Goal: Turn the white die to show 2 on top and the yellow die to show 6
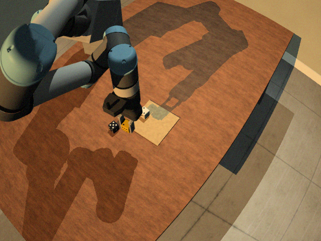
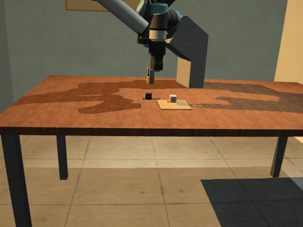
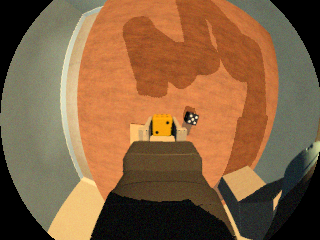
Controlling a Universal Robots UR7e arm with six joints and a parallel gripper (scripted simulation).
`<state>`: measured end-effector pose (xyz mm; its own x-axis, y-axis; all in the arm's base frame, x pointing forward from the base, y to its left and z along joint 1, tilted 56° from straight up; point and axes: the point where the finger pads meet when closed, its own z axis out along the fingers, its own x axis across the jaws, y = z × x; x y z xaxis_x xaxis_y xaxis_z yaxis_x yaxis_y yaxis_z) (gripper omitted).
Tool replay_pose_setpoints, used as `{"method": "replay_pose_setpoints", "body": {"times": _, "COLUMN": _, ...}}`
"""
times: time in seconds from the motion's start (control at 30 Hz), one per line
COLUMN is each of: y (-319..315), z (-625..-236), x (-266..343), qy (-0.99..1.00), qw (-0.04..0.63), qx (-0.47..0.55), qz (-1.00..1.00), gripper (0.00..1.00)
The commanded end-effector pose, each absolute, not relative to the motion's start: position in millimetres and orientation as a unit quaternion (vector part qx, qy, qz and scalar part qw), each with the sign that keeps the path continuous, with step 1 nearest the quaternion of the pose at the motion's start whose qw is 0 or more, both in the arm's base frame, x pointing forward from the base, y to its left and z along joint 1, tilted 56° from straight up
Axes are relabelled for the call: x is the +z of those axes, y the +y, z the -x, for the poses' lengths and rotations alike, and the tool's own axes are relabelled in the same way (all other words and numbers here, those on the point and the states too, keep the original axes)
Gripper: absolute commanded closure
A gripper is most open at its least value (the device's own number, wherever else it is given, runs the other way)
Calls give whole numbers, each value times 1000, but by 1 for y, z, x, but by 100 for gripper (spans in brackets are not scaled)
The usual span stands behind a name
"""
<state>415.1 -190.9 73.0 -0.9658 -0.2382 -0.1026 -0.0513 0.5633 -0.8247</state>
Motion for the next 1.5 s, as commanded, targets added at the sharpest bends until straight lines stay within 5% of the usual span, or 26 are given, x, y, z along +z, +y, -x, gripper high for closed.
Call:
{"method": "replay_pose_setpoints", "body": {"times": 0.0, "y": -189, "z": -415, "x": 74, "qy": 878, "qw": 102, "qx": -460, "qz": 82, "gripper": 43}}
{"method": "replay_pose_setpoints", "body": {"times": 0.77, "y": -187, "z": -418, "x": 71, "qy": 875, "qw": 86, "qx": -462, "qz": 111, "gripper": 43}}
{"method": "replay_pose_setpoints", "body": {"times": 1.47, "y": -169, "z": -441, "x": 47, "qy": 830, "qw": -20, "qx": -466, "qz": 305, "gripper": 43}}
